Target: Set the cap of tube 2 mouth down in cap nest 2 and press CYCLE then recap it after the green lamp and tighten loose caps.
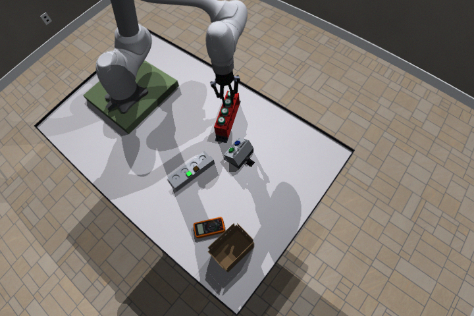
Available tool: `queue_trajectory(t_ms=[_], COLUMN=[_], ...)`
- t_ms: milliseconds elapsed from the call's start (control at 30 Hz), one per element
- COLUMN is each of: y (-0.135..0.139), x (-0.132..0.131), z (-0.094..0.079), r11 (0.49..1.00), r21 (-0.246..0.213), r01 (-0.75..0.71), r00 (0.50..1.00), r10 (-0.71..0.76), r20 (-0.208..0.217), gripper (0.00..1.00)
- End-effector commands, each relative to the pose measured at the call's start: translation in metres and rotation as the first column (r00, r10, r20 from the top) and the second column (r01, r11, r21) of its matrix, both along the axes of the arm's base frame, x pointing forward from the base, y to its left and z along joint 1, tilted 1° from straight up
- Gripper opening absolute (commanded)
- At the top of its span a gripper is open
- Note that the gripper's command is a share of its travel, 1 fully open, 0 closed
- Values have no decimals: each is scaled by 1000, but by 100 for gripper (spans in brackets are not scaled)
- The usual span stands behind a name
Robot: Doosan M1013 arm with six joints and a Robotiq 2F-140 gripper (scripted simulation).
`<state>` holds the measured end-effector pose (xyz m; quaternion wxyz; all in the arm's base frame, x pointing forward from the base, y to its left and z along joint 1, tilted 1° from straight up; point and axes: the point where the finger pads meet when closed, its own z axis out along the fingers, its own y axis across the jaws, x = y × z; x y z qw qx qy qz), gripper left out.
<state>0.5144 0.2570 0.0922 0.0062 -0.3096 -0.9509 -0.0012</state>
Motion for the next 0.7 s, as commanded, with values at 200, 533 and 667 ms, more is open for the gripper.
queue_trajectory(t_ms=[200,533,667], y=[0,0,0], x=[0,0,0], z=[1,1,1], r11=[969,745,649], r21=[-2,-7,-8], r01=[247,667,761], r00=[969,745,649], r10=[-247,-667,-761], r20=[-1,-3,-3], gripper=[30,30,30])
